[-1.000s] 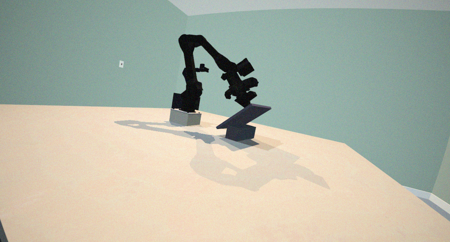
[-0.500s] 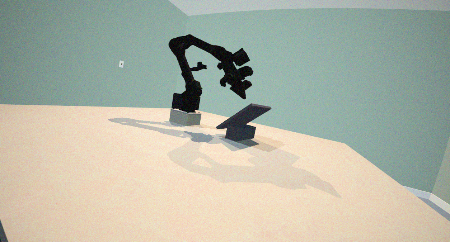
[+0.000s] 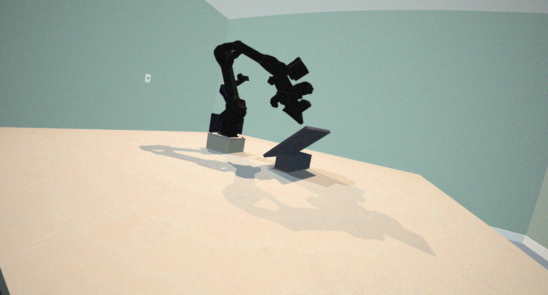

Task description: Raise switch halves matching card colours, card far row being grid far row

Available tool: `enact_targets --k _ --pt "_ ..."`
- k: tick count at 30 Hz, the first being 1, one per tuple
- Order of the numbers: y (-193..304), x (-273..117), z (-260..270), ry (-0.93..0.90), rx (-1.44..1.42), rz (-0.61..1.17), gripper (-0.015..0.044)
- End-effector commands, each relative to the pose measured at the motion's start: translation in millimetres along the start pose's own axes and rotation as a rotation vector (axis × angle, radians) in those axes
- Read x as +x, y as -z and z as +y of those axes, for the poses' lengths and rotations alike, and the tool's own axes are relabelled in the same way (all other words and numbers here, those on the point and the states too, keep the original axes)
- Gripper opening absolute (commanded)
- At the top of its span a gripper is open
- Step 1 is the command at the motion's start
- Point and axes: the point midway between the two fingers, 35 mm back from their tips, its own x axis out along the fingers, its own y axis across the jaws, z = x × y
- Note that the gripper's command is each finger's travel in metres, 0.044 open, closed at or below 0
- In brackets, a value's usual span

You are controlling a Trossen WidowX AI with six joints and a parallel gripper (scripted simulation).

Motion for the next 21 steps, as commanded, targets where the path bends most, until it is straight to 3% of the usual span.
enact_targets --k 1,21 --pt "0 6 0 -0.004 -0.004 0.002 0.0" --pt "-1 30 0 -0.004 -0.004 0.001 0.0"
